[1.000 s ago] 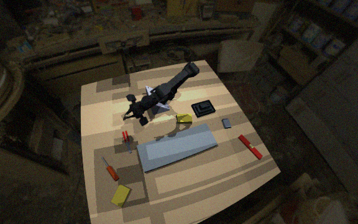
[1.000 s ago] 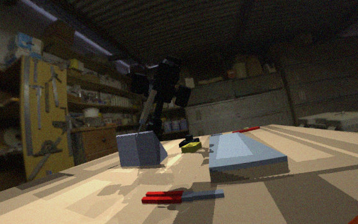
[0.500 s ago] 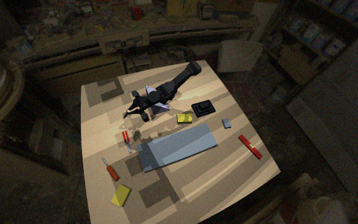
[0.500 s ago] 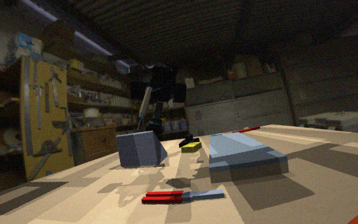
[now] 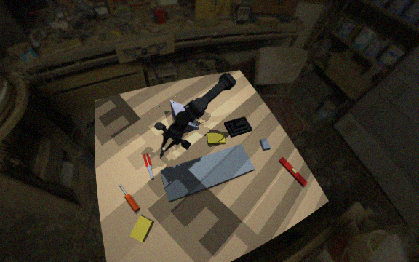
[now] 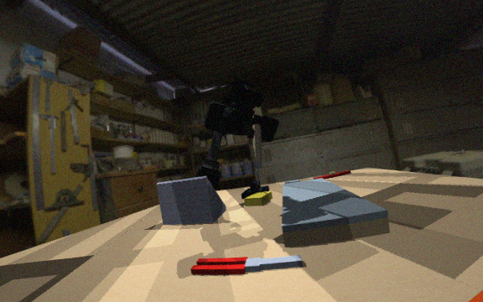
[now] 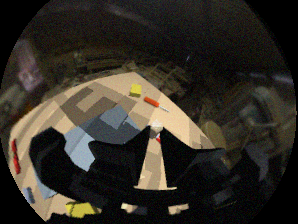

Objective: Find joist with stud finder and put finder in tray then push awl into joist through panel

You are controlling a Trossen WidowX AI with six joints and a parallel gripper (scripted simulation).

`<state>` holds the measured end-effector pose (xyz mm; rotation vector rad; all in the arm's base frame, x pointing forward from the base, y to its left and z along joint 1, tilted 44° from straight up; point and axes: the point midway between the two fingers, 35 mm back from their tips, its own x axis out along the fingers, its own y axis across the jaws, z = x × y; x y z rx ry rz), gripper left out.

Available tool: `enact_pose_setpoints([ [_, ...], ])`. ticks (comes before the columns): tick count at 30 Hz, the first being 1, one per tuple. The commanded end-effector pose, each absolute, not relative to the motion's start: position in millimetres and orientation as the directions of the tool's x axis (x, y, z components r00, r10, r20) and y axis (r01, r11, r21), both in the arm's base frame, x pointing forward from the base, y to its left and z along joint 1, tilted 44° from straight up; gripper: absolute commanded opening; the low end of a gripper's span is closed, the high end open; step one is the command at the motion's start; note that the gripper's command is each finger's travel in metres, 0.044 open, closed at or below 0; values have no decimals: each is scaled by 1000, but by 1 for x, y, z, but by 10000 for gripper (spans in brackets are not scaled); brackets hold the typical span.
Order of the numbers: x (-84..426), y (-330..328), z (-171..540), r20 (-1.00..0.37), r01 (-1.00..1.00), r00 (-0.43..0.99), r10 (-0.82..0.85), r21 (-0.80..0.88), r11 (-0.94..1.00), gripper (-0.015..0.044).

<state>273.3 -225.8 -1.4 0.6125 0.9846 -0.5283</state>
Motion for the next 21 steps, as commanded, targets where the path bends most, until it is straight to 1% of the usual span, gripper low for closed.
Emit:
enact_pose_setpoints([
  [1,293,-213,7,-852,563,523,-38,312,765,0],
  [11,334,-166,38,-708,241,651,274,535,810,0],
  [19,357,-129,72,-528,-36,684,503,665,746,0],
  [21,360,-123,78,-494,-82,684,537,680,729,0],
])
